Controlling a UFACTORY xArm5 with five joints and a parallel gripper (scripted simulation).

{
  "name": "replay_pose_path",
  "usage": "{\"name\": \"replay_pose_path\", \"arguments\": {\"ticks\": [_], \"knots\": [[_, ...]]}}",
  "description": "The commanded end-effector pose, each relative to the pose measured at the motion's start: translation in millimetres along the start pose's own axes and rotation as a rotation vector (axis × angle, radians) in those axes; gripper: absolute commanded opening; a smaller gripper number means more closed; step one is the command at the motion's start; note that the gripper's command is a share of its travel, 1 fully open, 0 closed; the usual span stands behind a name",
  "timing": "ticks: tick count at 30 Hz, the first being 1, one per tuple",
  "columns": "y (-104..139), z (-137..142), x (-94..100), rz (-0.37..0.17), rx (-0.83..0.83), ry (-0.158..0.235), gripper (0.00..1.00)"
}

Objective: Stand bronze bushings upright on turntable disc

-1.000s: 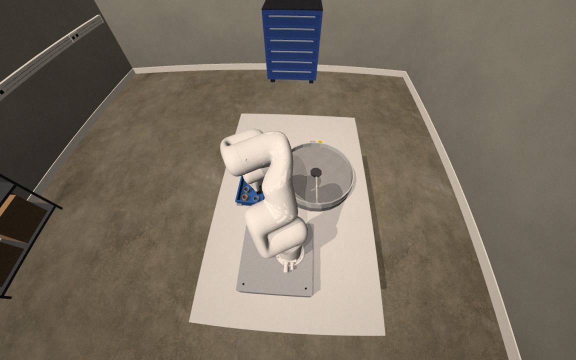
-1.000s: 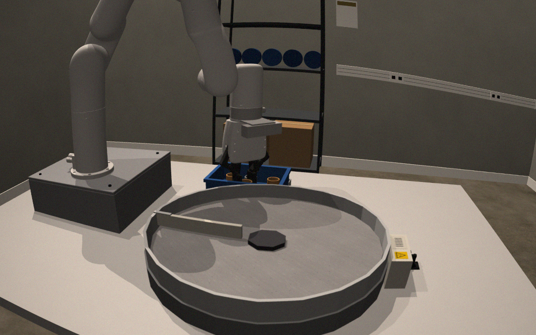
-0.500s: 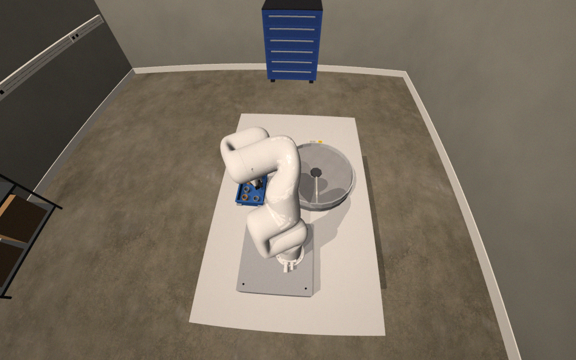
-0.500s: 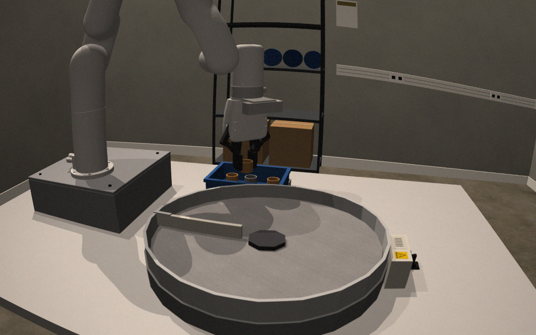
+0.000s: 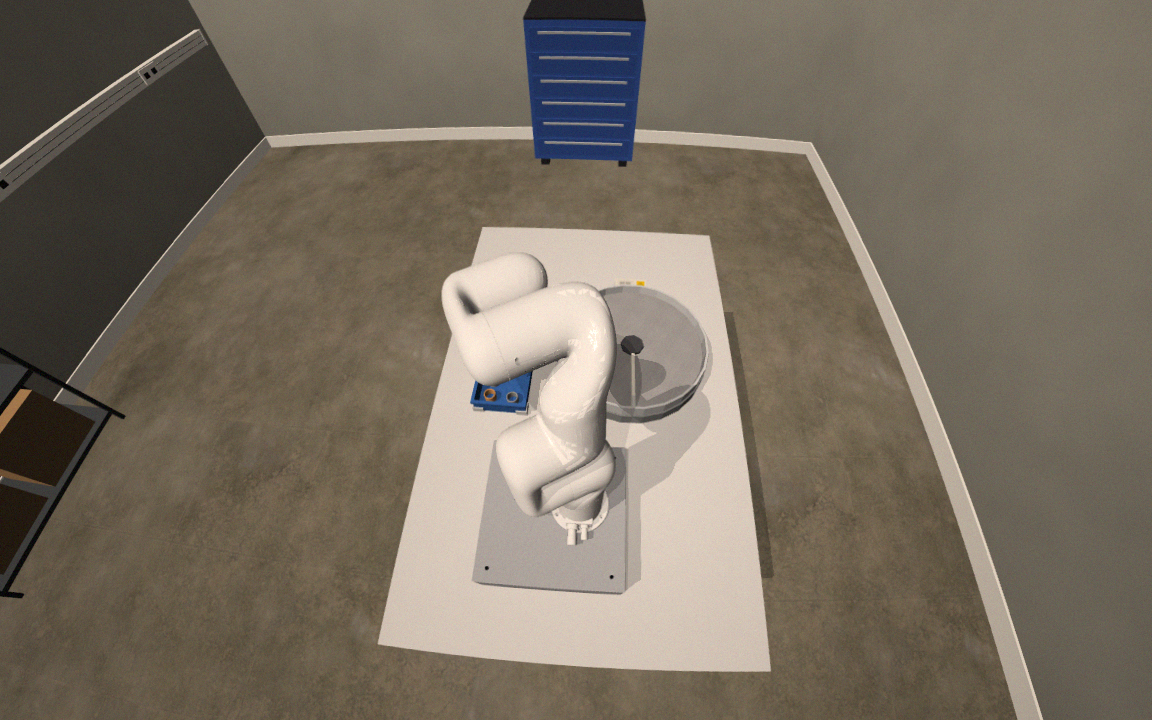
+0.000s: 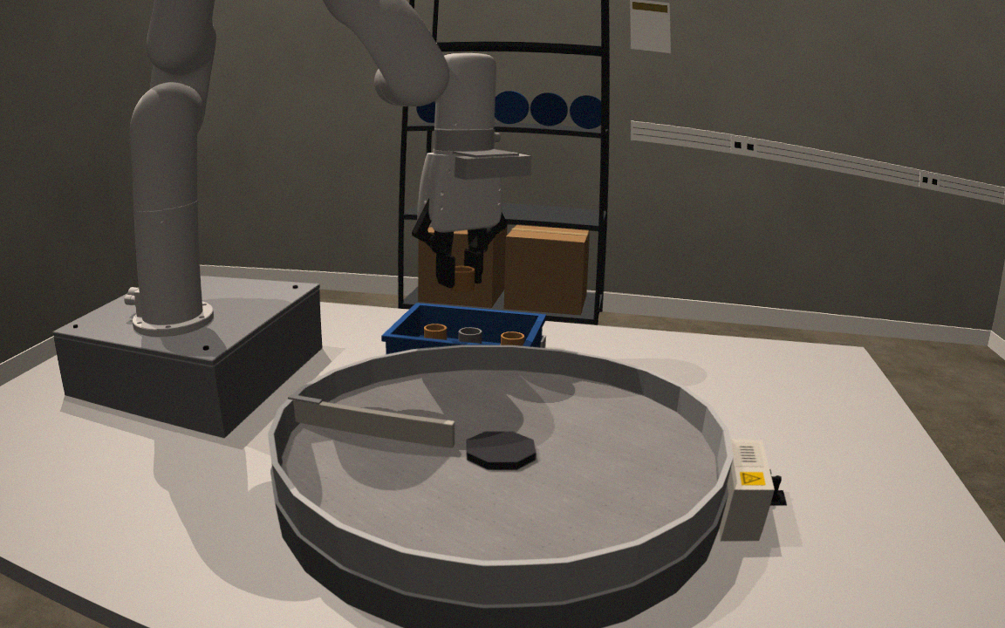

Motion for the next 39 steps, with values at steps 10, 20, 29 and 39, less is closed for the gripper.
{"name": "replay_pose_path", "arguments": {"ticks": [10,20,29,39], "knots": [[0,-1,3.9,0.002,0.000,-0.003,0.00],[-18,19,3.9,0.002,0.000,-0.003,0.00],[-64,71,3.9,0.002,0.000,-0.003,0.00],[-134,151,3.9,0.002,0.000,-0.003,0.00]]}}
Point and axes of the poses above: the point where the finger pads meet when closed, its own x axis back along the fingers, its own z axis across the jaws, y = z × x, the point moved 9 cm from there along x, back along the fingers, and after that the axes turned 14 degrees about x, right-handed, at the moved point
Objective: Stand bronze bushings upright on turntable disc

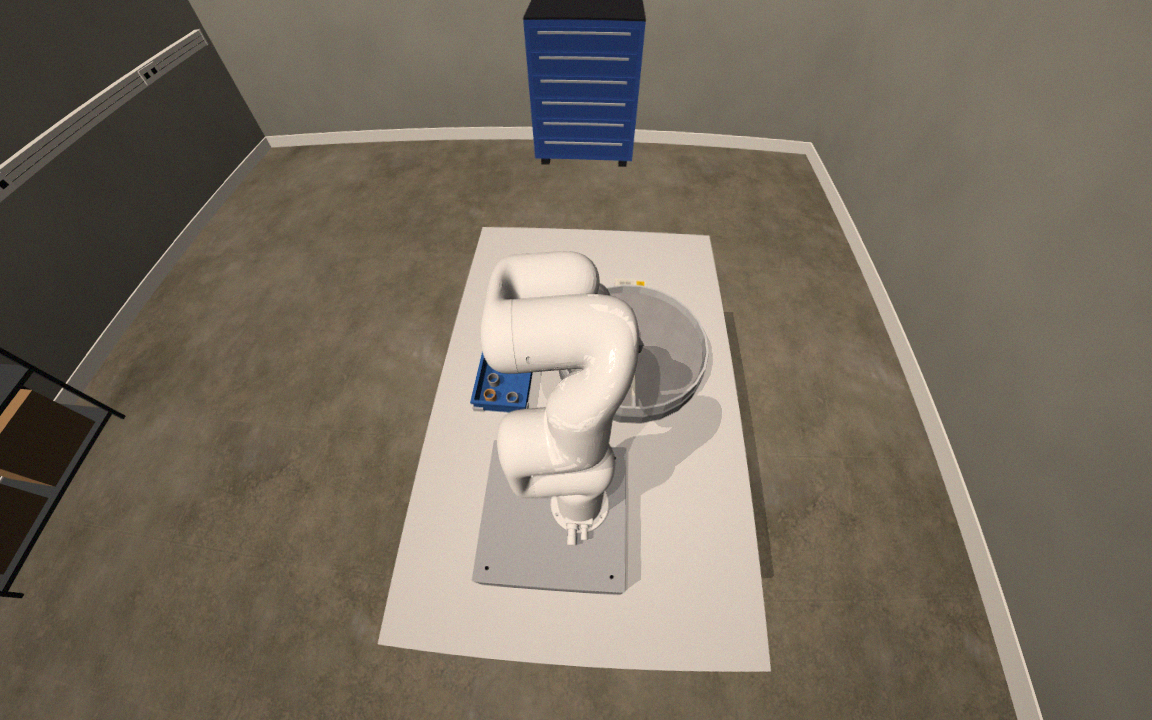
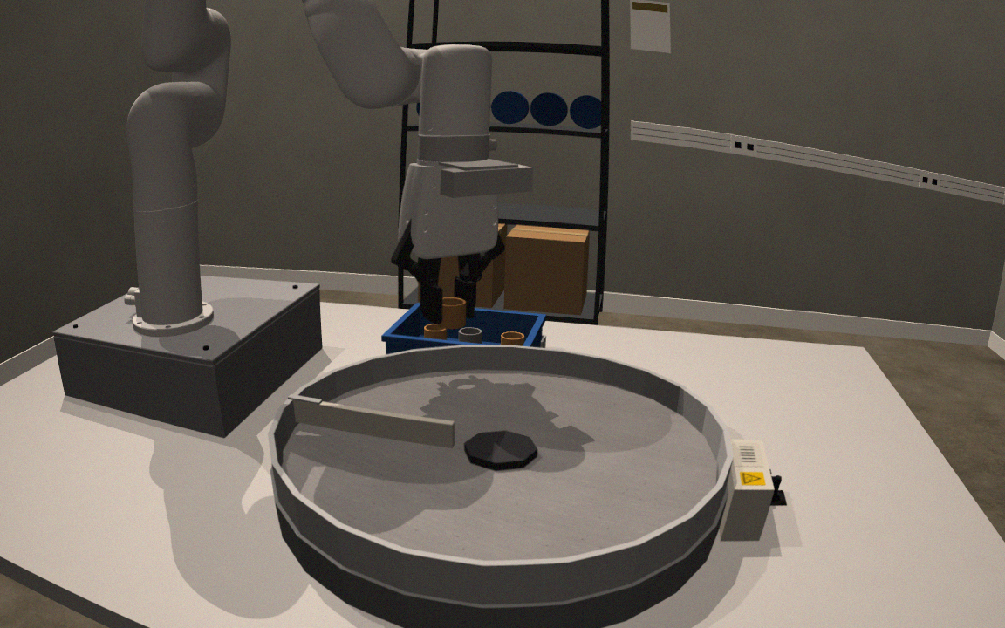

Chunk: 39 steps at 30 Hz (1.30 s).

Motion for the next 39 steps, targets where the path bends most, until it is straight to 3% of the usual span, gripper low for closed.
{"name": "replay_pose_path", "arguments": {"ticks": [1,9,24,30,39], "knots": [[-46,45,2.1,0.005,0.009,-0.004,0.00],[-62,63,2.1,0.005,0.009,-0.004,0.00],[-62,63,1.9,0.005,0.009,-0.004,0.00],[-63,64,-20.8,0.005,0.010,-0.004,0.00],[-63,64,-22.7,0.005,0.010,-0.004,0.00]]}}
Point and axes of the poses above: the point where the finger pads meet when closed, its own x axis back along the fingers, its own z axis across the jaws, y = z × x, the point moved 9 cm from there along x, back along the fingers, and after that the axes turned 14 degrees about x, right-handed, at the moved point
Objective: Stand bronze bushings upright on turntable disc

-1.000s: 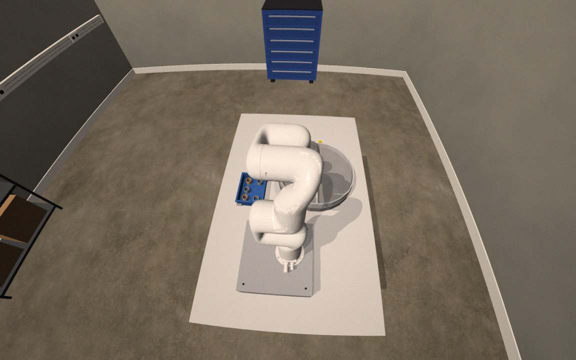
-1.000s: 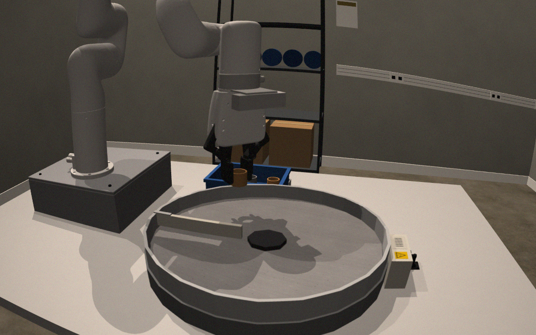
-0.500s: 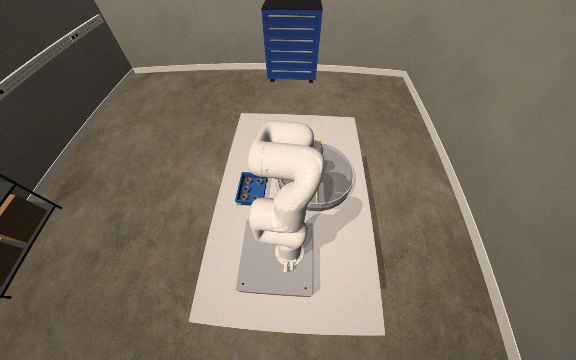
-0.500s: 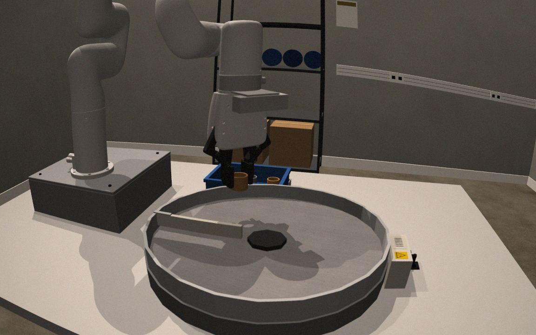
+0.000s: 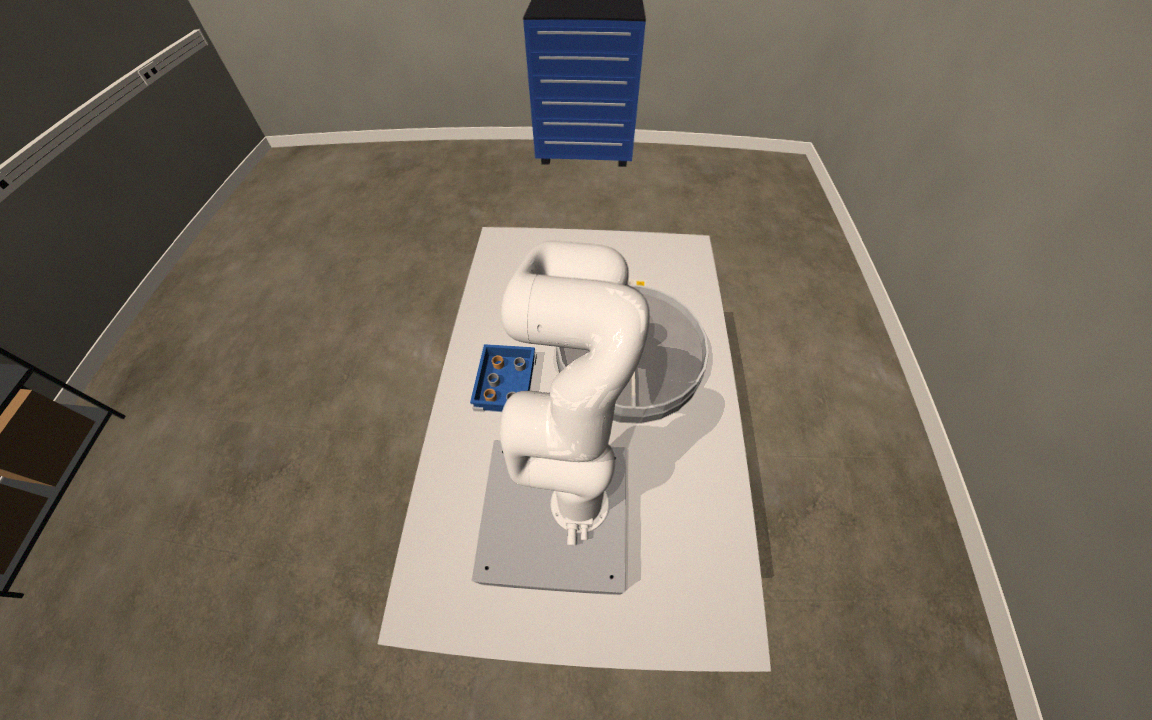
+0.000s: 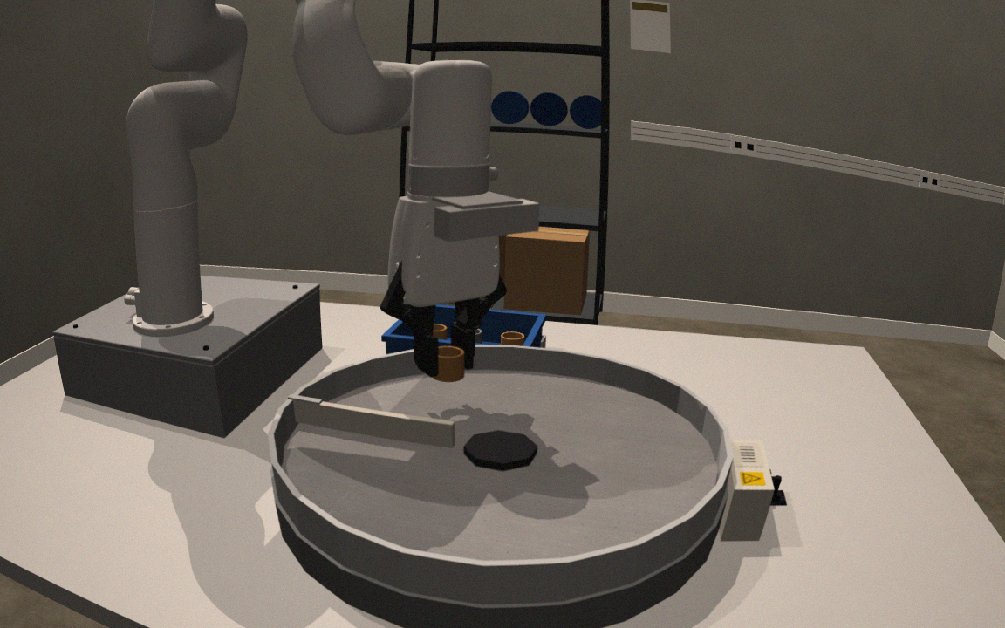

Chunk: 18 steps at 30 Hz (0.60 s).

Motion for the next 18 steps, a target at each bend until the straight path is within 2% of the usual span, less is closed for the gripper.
{"name": "replay_pose_path", "arguments": {"ticks": [1,18], "knots": [[-1,-1,-0.2,0.004,0.000,-0.002,0.00],[-1,-1,-10.5,0.004,0.000,-0.002,0.00]]}}
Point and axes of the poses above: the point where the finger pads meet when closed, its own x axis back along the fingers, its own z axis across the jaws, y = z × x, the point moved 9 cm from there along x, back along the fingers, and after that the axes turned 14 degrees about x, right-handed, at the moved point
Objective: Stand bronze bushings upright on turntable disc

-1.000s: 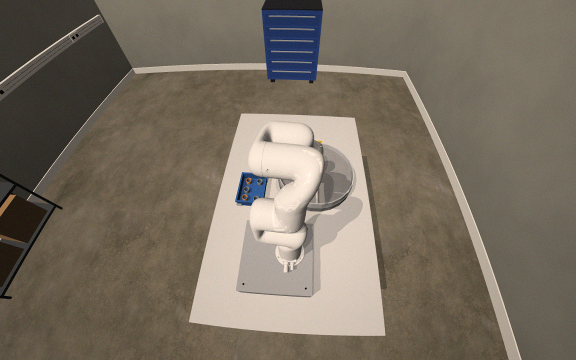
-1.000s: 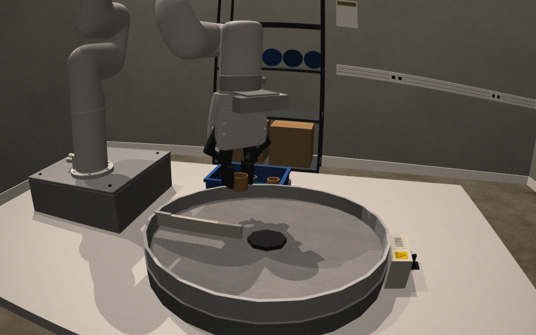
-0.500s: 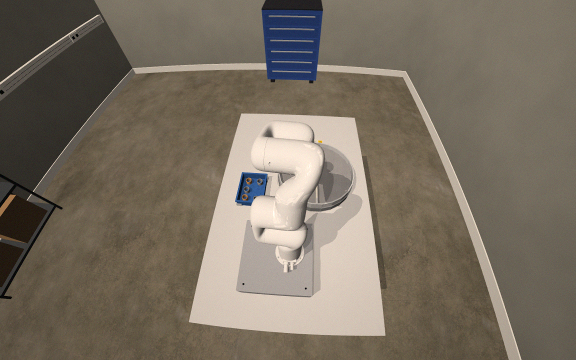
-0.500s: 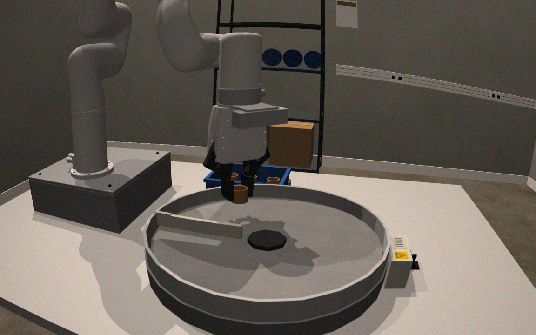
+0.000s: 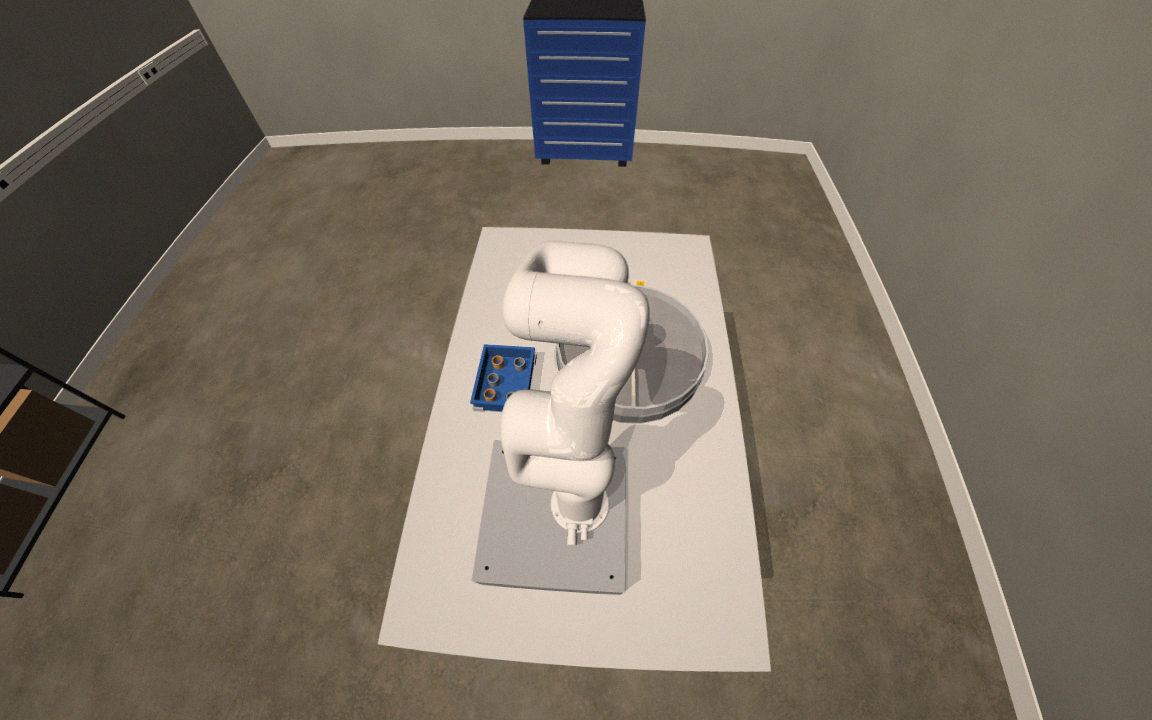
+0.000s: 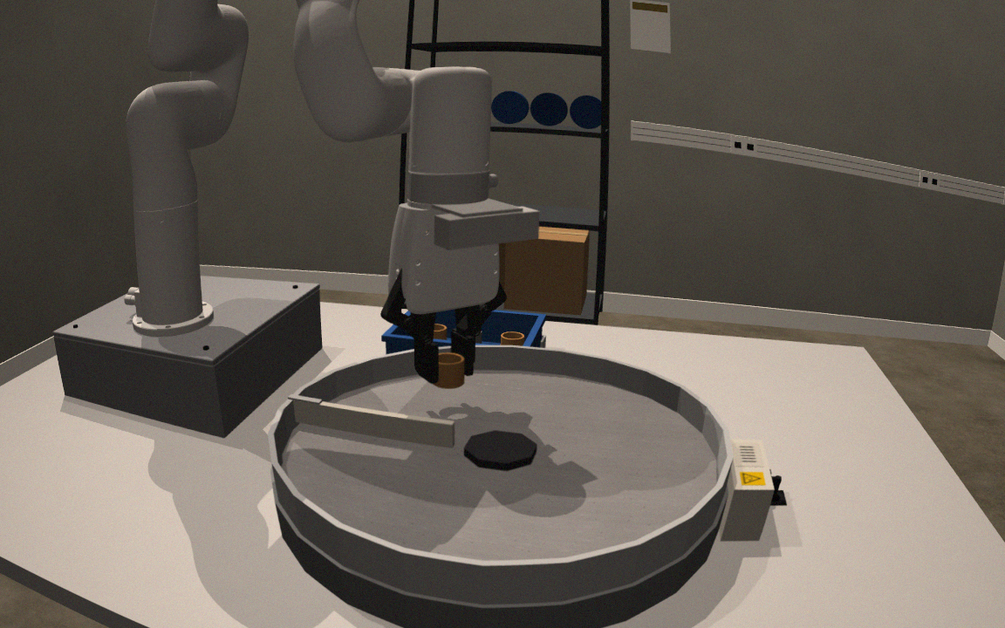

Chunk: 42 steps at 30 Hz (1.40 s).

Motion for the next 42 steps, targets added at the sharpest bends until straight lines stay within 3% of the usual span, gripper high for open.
{"name": "replay_pose_path", "arguments": {"ticks": [1,11,42], "knots": [[-1,-1,-5.3,0.003,0.000,-0.002,0.00],[-1,-1,-18.2,0.003,0.000,-0.002,0.00],[-1,-1,-21.2,0.003,0.000,-0.002,0.00]]}}
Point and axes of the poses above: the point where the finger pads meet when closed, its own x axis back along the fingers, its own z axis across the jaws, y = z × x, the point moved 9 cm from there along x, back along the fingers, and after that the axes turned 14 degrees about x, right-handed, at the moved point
